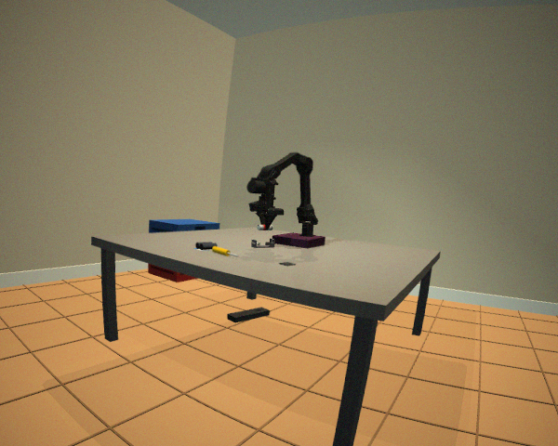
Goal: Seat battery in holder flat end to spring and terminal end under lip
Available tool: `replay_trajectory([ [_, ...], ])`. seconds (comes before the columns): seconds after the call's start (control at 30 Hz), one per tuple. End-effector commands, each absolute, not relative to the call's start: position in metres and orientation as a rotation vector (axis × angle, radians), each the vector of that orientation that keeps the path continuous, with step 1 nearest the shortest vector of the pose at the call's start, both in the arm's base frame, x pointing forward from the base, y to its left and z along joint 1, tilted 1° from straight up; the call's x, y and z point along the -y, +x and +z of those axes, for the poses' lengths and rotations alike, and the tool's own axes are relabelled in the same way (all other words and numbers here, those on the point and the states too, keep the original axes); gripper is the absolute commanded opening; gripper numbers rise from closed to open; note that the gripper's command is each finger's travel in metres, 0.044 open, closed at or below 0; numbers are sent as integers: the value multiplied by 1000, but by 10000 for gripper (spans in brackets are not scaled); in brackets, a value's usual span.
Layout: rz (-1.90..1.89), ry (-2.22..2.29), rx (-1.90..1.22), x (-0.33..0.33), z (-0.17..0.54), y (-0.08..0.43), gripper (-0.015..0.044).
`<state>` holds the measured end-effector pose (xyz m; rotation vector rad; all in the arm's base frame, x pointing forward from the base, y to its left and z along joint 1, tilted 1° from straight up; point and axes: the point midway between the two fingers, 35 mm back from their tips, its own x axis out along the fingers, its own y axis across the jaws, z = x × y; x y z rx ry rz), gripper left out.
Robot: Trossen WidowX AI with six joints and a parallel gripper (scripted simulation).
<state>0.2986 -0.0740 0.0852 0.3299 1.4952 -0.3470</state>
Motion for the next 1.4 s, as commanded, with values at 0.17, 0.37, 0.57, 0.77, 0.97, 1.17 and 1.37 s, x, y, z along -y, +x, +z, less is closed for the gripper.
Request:
replay_trajectory([
  [0.17, -331, 345, -1600, 75, 70, 299, 88],
  [0.37, -318, 365, -1699, 73, 54, 296, 88],
  [0.57, -313, 373, -1756, 72, 46, 294, 88],
  [0.77, -309, 378, -1787, 73, 44, 296, 88],
  [0.97, -303, 385, -1828, 73, 42, 297, 88],
  [1.17, -297, 391, -1870, 74, 39, 299, 88],
  [1.37, -292, 398, -1911, 75, 36, 301, 88],
])
